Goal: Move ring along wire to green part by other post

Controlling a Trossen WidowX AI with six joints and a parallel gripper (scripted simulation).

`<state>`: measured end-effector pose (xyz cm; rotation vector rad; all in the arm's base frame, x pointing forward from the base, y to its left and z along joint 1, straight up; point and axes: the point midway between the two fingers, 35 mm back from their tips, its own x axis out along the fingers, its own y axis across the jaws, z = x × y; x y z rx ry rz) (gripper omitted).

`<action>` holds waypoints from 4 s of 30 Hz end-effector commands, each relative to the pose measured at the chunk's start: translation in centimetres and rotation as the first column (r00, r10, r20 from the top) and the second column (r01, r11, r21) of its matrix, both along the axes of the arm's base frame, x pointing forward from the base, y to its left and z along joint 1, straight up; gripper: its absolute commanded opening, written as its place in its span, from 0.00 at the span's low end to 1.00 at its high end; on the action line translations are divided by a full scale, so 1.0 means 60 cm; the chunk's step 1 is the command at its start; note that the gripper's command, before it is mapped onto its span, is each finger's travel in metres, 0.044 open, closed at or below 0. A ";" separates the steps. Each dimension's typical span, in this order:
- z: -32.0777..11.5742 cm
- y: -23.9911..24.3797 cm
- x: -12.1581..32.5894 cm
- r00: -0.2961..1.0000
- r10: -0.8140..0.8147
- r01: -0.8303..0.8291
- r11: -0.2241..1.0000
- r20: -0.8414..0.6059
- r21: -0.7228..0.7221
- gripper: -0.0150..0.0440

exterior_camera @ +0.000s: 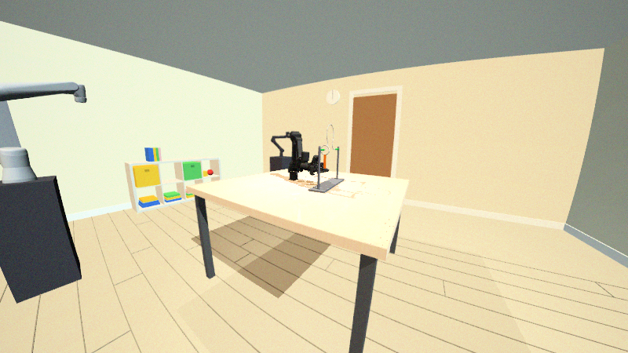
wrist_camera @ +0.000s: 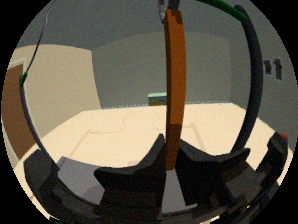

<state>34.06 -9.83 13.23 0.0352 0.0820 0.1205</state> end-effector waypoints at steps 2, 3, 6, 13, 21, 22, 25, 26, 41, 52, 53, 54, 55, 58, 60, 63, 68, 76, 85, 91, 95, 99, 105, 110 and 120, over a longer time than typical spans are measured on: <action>0.002 0.015 -0.003 1.000 -0.002 0.003 0.999 -0.002 0.037 0.00; 0.002 0.020 -0.003 1.000 -0.002 0.002 0.999 -0.004 0.049 0.00; 0.003 0.031 -0.005 1.000 -0.002 0.002 0.997 -0.008 0.080 0.00; 0.008 0.065 -0.008 1.000 0.002 0.002 0.983 -0.020 0.186 0.00; 0.024 0.113 -0.014 0.999 0.009 0.005 0.938 -0.039 0.346 0.00; 0.026 0.119 -0.014 0.999 0.010 0.006 0.930 -0.041 0.367 0.00; 0.036 0.138 -0.017 0.999 0.014 0.008 0.902 -0.048 0.432 0.00; 0.039 0.143 -0.018 0.999 0.016 0.009 0.893 -0.052 0.450 0.00; 0.081 0.189 -0.055 0.975 0.126 0.014 0.784 -0.182 0.620 0.00; 0.131 0.219 -0.093 0.923 0.276 0.026 0.651 -0.268 0.759 0.00; 0.136 0.220 -0.096 0.917 0.290 0.027 0.639 -0.273 0.769 0.00; 0.140 0.222 -0.099 0.912 0.303 0.028 0.627 -0.277 0.779 0.00; 0.145 0.224 -0.102 0.906 0.317 0.029 0.614 -0.280 0.789 0.00; 0.160 0.227 -0.111 0.886 0.362 0.032 0.574 -0.289 0.818 0.00; 0.170 0.230 -0.117 0.871 0.394 0.036 0.544 -0.293 0.838 0.00; 0.185 0.232 -0.126 0.850 0.438 0.039 0.503 -0.294 0.863 0.00; 0.213 0.233 -0.139 0.809 0.517 0.046 0.419 -0.280 0.907 0.00; 0.252 0.241 -0.143 0.795 0.563 0.069 0.285 -0.225 0.956 0.00; 0.290 0.244 -0.144 0.789 0.592 0.095 0.147 -0.164 0.985 0.00; 0.322 0.242 -0.144 0.785 0.609 0.115 0.034 -0.112 0.993 0.00; 0.344 0.238 -0.144 0.782 0.619 0.130 -0.046 -0.074 0.990 0.00; 0.365 0.232 -0.144 0.779 0.625 0.144 -0.118 -0.039 0.982 0.00; 0.392 0.223 -0.143 0.776 0.631 0.164 -0.202 0.001 0.966 0.00; 0.408 0.215 -0.143 0.773 0.634 0.176 -0.244 0.019 0.954 0.00; 0.423 0.206 -0.142 0.770 0.638 0.184 -0.235 0.008 0.954 0.00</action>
